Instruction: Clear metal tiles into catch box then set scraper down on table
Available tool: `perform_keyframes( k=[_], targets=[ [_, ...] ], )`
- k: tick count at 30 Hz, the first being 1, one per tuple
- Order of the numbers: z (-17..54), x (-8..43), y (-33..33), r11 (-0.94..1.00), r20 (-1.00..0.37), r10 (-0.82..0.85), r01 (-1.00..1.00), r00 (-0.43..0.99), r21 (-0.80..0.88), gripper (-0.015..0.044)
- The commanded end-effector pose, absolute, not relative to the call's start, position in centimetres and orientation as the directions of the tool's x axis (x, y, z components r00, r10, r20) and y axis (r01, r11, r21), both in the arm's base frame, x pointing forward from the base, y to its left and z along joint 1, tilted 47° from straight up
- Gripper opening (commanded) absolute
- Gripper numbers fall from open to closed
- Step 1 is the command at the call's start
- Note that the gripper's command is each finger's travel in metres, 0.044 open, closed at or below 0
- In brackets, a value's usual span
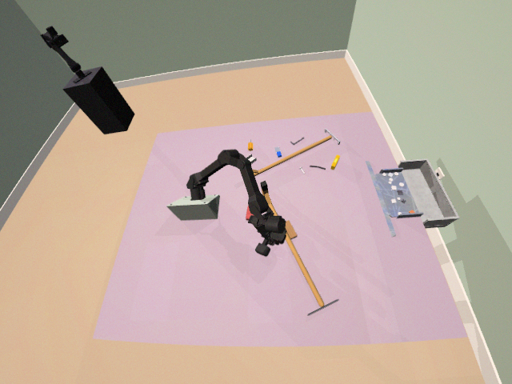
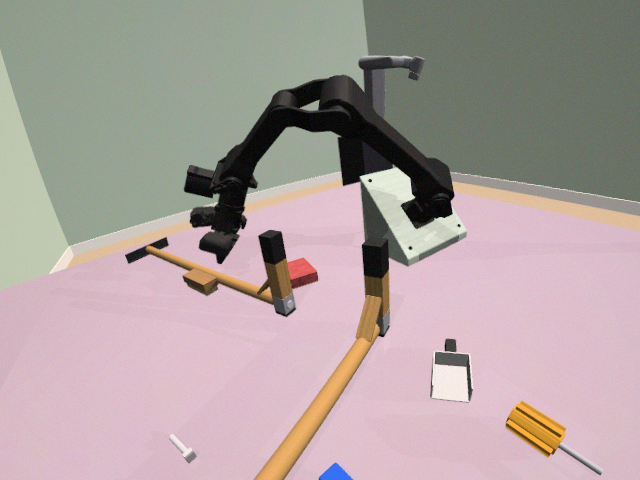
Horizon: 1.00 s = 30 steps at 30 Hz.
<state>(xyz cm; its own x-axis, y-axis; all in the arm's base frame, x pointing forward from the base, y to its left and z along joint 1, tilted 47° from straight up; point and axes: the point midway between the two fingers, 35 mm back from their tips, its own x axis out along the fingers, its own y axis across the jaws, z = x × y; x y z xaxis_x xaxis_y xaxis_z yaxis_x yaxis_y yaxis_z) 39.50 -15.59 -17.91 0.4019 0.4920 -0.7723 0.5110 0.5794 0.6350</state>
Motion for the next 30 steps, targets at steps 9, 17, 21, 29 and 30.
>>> perform_keyframes(
  k=[9, 17, 21, 29, 30],
  targets=[
    [-18.0, 40.3, -15.1, 0.574, -0.769, 0.498, 0.513, 0.400, 0.638, 0.0000],
    [-17.8, 41.0, -15.1, 0.574, -0.770, 0.498, 0.513, 0.400, 0.638, 0.0000],
    [-17.7, 41.4, -15.0, 0.574, -0.770, 0.498, 0.513, 0.400, 0.638, 0.0000],
    [-17.5, 42.2, -15.0, 0.575, -0.770, 0.497, 0.513, 0.400, 0.638, 0.0000],
    [-17.5, 42.3, -14.9, 0.575, -0.770, 0.497, 0.513, 0.400, 0.638, 0.0000]
  ],
)
